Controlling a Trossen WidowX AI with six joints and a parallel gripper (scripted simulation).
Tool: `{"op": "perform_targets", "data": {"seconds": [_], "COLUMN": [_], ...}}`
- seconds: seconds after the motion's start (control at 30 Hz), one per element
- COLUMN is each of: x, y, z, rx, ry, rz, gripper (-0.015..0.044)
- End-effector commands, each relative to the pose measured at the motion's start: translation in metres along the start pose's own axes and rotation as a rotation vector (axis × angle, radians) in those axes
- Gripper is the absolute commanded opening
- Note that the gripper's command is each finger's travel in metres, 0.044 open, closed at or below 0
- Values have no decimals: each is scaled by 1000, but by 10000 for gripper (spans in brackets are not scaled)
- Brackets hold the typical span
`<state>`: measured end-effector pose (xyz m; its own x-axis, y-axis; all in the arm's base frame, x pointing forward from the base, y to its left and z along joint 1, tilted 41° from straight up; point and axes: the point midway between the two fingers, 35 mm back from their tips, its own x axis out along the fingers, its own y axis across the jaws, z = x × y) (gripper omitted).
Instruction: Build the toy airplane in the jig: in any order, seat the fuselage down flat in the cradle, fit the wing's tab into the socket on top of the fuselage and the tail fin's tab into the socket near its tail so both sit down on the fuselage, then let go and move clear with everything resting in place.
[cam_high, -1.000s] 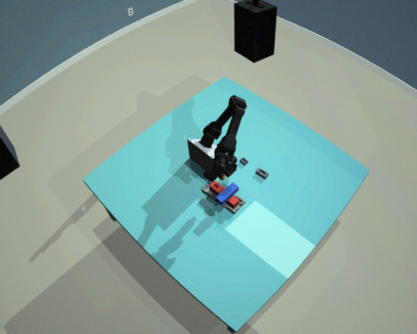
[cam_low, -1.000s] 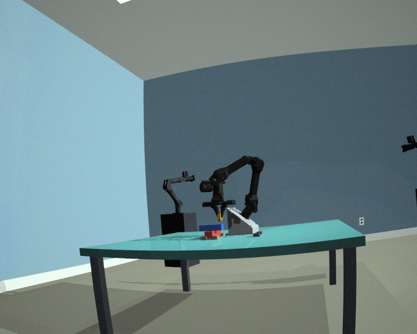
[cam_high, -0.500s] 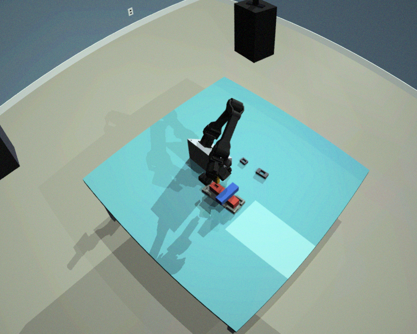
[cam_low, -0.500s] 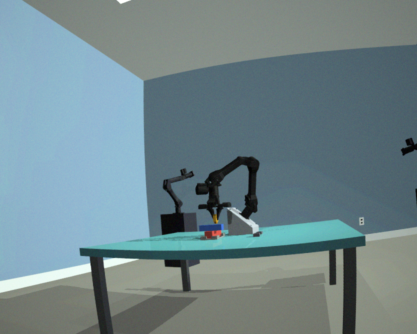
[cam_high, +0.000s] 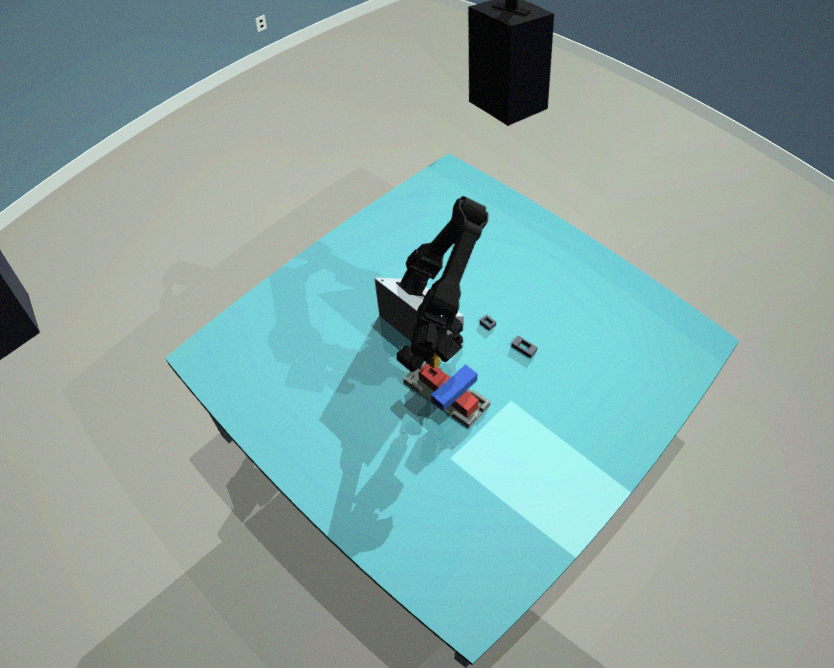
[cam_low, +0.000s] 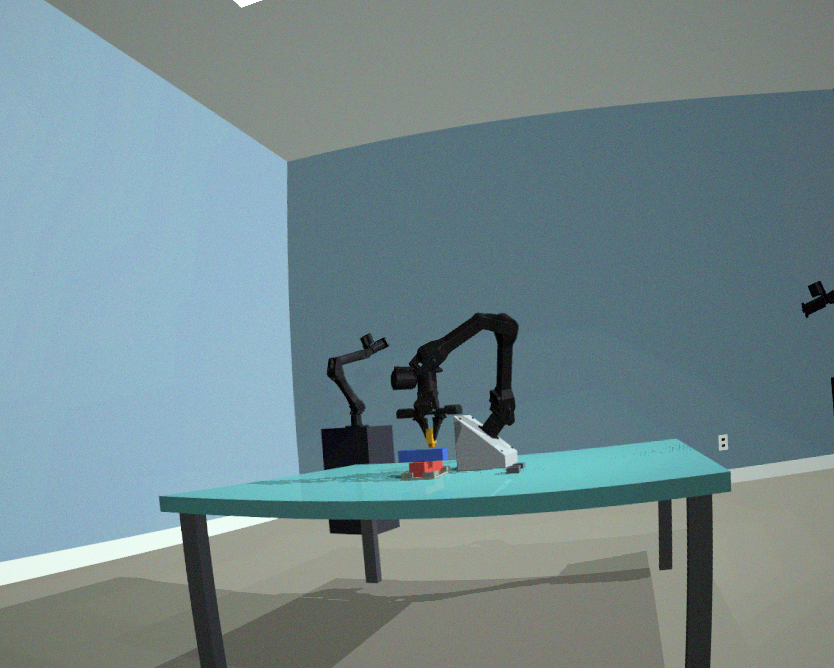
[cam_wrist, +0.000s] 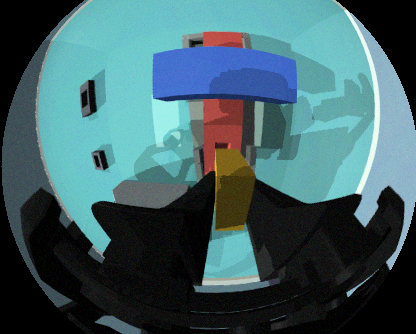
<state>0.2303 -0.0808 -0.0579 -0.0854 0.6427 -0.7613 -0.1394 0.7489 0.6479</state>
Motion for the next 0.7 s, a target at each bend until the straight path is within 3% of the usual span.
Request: {"op": "perform_targets", "data": {"seconds": [0.0,0.67], "x": [0,30], "y": [-2,-2], "z": [-1,-1], "rx": [-3,-4], "ry": [4,3], "rz": [-4,-4], "gripper": [65,65]}}
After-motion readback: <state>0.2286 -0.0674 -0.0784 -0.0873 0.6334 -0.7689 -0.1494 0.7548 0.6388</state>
